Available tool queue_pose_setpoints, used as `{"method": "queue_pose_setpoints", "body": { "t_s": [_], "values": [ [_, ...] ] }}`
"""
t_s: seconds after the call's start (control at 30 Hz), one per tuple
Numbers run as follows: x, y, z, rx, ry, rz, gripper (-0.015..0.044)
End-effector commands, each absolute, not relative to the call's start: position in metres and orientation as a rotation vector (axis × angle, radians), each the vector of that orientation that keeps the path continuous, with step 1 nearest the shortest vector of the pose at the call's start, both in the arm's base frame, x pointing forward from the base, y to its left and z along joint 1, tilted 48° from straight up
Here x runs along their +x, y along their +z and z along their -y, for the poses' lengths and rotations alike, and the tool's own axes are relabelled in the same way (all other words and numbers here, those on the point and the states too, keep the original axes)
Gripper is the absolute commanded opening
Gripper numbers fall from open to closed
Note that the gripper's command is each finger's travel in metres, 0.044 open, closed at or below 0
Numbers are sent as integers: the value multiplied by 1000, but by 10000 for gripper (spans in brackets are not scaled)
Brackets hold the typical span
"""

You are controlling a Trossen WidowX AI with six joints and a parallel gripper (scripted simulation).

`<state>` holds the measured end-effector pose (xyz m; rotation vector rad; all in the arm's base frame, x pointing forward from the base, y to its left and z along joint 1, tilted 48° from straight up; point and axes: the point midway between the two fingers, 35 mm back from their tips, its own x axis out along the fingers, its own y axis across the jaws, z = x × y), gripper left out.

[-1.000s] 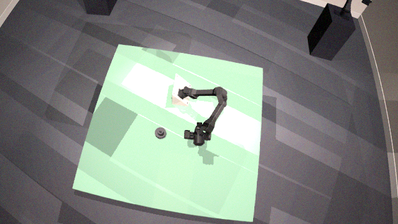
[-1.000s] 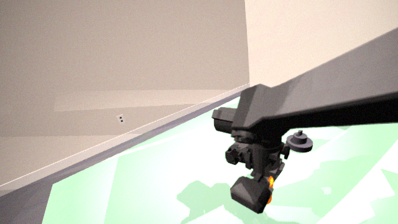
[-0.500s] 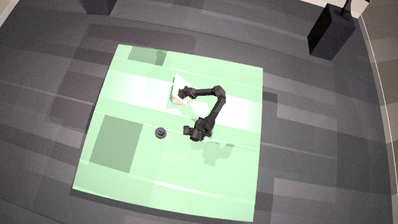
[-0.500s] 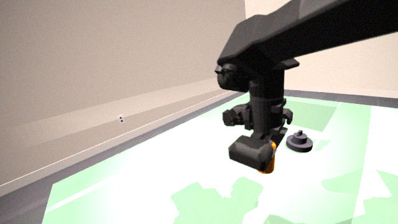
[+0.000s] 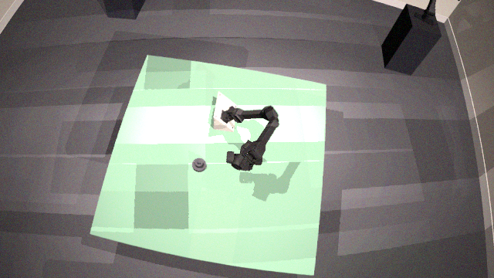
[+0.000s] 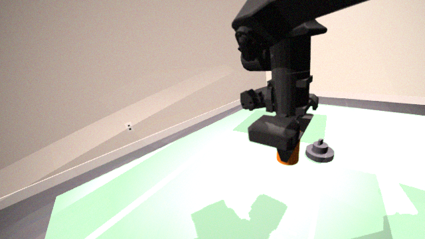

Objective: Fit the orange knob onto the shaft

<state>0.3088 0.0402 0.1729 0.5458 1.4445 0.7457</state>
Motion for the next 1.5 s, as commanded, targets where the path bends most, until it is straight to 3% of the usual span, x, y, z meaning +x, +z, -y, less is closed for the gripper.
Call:
{"method": "queue_pose_setpoints", "body": {
  "t_s": [0.0, 1.47],
  "values": [
    [313, 164, -32, 543, 737, -1441, 0],
    [330, 46, 45, 537, 717, -1446, 0]
  ]
}}
